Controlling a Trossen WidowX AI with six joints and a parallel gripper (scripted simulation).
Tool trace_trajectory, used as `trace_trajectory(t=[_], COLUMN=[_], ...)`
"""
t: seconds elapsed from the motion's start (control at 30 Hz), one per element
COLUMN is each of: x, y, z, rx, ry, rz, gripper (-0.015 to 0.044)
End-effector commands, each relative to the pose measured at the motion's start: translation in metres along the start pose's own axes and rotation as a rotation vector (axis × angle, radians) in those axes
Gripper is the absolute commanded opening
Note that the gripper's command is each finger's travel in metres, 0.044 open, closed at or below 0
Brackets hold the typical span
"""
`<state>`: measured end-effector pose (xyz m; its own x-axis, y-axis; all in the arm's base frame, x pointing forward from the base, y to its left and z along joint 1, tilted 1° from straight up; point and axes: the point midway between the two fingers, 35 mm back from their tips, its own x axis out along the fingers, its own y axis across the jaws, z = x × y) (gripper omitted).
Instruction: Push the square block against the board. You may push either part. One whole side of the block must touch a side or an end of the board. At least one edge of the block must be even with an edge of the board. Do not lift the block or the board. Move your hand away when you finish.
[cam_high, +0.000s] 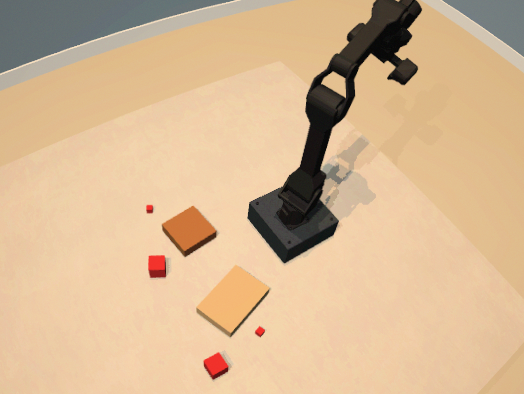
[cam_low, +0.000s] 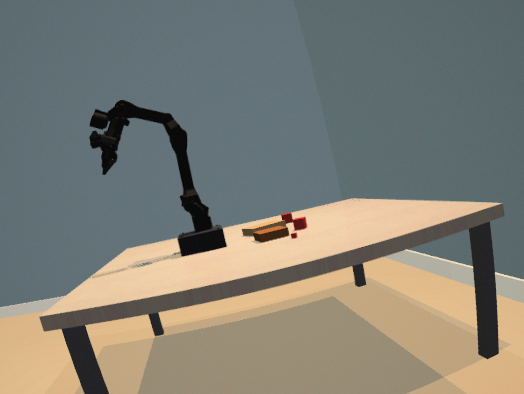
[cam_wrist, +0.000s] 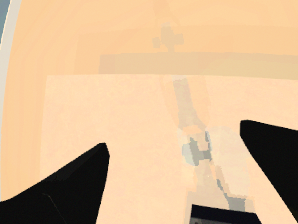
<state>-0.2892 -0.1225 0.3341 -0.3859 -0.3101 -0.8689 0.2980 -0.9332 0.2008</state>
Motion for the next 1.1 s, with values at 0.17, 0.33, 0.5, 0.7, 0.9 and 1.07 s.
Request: trace_trajectory(t=[0.17,0.33,0.5,0.7,0.9,1.07], x=[0.02,0.054,0.072,0.084,0.09,0.093], y=[0.033,0.101,0.165,0.229,0.253,0.27], z=[-0.006,-0.031,-0.074,-0.143,-0.183,-0.222], rx=[-0.064,-0.197,-0.341,-0.503,-0.652,-0.712], ry=[0.042,0.126,0.191,0.276,0.316,0.359], rz=[0.041,0.113,0.182,0.242,0.264,0.272], gripper=[0.0242,0.0111,0.0,0.0,0.0,0.0])
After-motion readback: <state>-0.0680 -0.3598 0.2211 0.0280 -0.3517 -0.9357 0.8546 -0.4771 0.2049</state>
